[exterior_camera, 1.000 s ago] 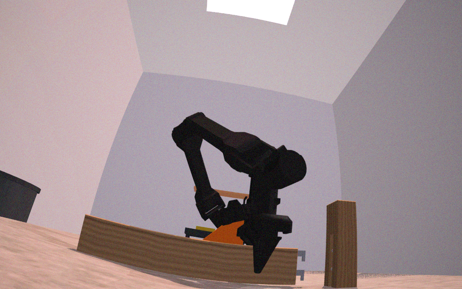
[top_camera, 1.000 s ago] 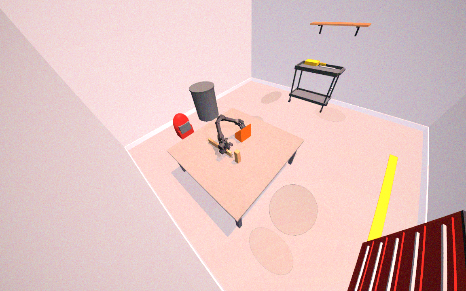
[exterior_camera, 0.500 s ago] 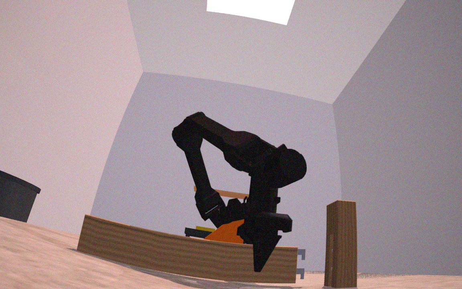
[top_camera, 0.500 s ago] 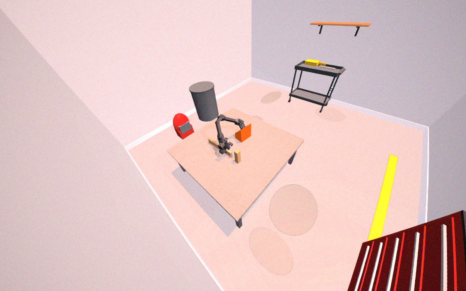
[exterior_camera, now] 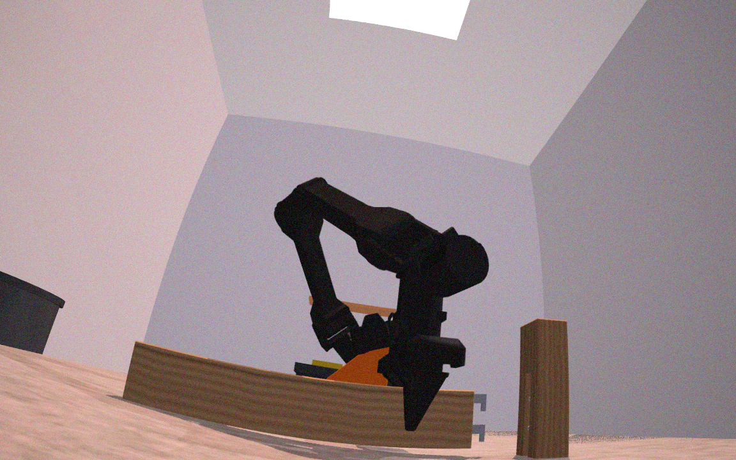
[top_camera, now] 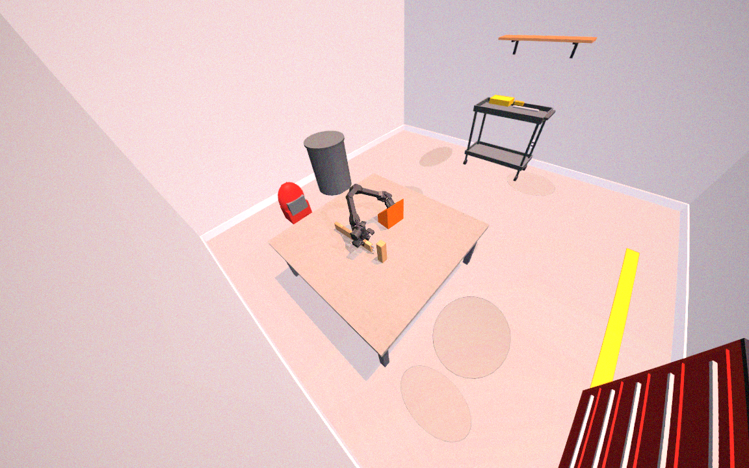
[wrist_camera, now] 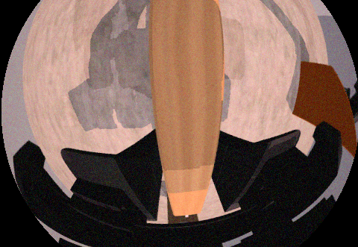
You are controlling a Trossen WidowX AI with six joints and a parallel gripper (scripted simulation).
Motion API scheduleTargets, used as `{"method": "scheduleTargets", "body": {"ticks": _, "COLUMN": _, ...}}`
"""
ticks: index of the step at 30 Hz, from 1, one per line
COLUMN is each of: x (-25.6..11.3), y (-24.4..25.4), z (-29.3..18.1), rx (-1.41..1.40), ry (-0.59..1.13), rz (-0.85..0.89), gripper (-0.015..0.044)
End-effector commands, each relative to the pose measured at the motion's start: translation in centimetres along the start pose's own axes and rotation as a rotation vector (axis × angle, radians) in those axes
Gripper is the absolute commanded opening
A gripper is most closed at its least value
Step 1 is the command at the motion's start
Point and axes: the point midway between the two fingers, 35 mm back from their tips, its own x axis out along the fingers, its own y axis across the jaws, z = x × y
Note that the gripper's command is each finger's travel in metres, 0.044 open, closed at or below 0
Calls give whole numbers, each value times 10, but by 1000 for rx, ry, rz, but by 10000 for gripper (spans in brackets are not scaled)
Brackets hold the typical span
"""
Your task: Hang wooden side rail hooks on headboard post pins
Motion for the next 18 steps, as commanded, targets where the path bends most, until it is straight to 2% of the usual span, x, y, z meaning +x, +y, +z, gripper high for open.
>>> {"method": "scheduleTargets", "body": {"ticks": 1, "x": -7, "y": 2, "z": -2, "rx": 4, "ry": 2, "rz": 14, "gripper": 0}}
{"method": "scheduleTargets", "body": {"ticks": 18, "x": -9, "y": 2, "z": -2, "rx": 4, "ry": 2, "rz": 14, "gripper": 0}}
